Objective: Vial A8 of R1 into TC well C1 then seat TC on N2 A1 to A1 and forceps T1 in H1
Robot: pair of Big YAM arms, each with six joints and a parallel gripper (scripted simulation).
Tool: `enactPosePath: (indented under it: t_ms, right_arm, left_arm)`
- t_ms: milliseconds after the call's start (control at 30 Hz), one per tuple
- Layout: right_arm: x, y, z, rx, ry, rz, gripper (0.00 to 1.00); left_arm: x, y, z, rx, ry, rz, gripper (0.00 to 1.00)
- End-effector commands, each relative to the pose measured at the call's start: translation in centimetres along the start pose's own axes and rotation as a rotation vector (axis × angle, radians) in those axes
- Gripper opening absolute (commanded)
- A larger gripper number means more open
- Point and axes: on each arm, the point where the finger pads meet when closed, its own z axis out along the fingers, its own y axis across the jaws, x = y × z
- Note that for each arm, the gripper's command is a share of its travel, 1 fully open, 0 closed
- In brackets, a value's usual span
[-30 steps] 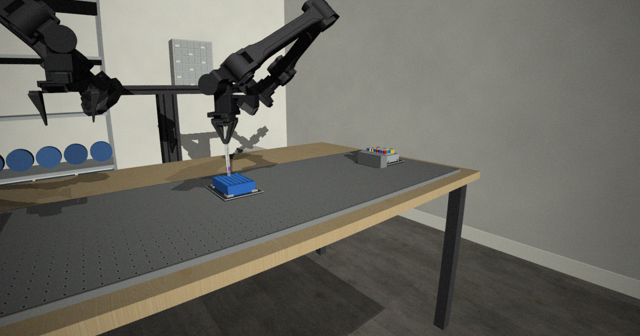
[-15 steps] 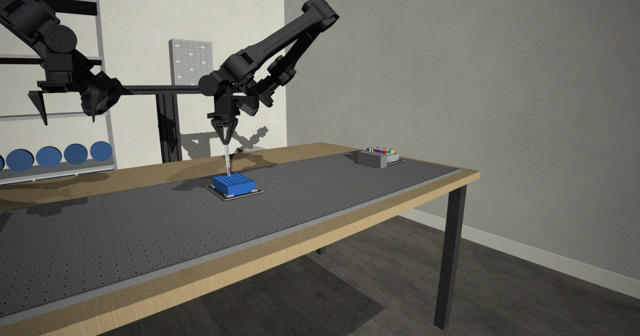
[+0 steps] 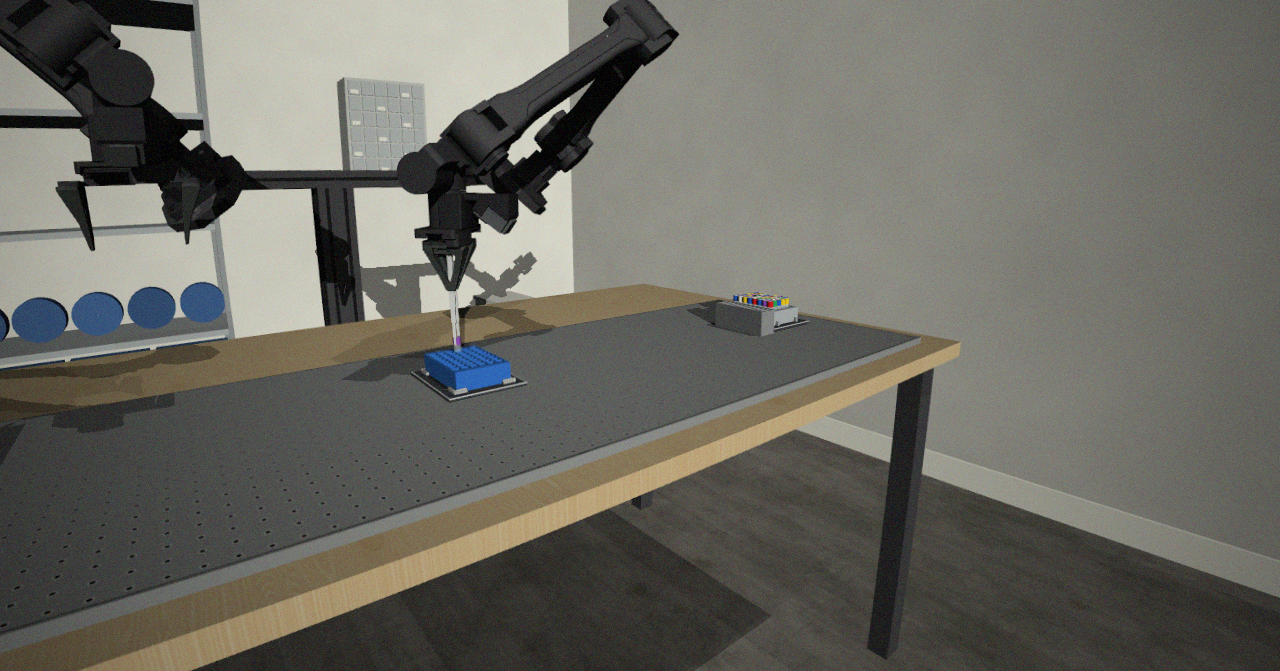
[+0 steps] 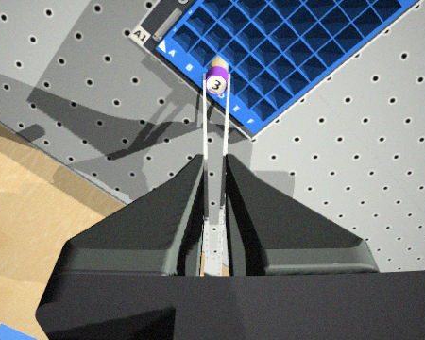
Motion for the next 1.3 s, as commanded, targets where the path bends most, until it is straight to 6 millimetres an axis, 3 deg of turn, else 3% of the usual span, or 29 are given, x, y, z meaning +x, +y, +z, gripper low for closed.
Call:
enactPosePath:
  t_ms: [0, 467, 533, 1267]
  right_arm:
    - [-0.8, -0.3, -0.4, -0.001, -0.012, 0.017, 1.0]
    - [-0.8, -0.3, -0.4, -0.001, -0.012, 0.017, 1.0]
    - [-0.8, -0.3, -0.4, -0.001, -0.012, 0.017, 1.0]
    - [-0.8, -0.3, -0.4, -0.001, -0.012, 0.017, 1.0]
  left_arm:
    - [-0.7, -1.4, 0.3, 0.015, -0.001, -0.024, 0.09]
    - [-0.7, -1.4, 0.7, 0.012, -0.001, -0.024, 0.09]
    - [-0.6, -1.5, -0.5, 0.027, -0.003, -0.02, 0.09]
    - [-0.5, -1.6, -0.5, 0.027, -0.003, -0.019, 0.09]
